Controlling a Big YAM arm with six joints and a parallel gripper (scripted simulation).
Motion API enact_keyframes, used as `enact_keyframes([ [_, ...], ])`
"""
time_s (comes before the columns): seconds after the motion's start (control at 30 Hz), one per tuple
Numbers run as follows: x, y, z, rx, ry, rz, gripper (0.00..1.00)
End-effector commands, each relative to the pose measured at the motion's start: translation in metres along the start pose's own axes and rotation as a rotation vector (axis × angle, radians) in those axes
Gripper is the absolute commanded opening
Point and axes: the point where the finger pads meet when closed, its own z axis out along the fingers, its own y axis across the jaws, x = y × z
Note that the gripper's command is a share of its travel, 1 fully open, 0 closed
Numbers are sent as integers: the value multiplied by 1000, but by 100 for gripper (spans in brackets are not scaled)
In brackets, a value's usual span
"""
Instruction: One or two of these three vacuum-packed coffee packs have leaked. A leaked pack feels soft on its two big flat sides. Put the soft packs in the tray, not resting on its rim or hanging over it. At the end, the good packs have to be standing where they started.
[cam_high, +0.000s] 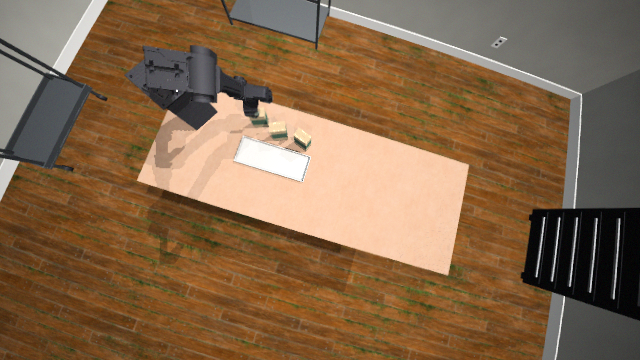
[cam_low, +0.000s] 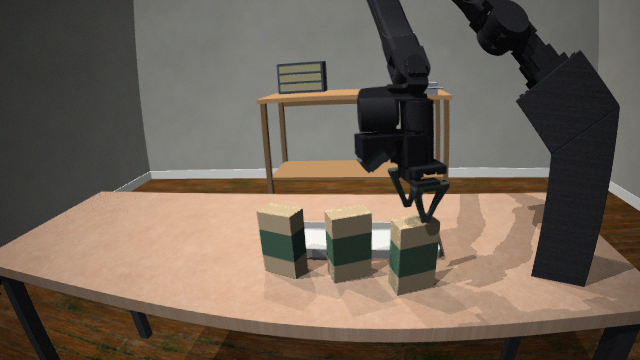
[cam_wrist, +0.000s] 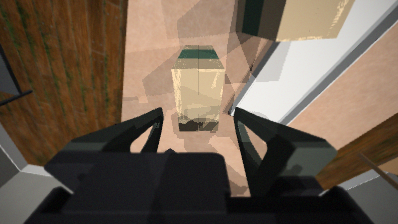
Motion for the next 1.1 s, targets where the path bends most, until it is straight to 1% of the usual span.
enact_keyframes([
  [0.0, -5, 1, -4, -1, -18, -14, 78],
  [0.6, -5, 1, -4, -1, -18, -14, 78],
  [0.77, -9, 2, -4, -3, -17, -19, 78],
  [0.9, -5, 3, -4, -5, -10, -23, 78],
  [1.07, -6, 3, -5, -5, -13, -21, 78],
])
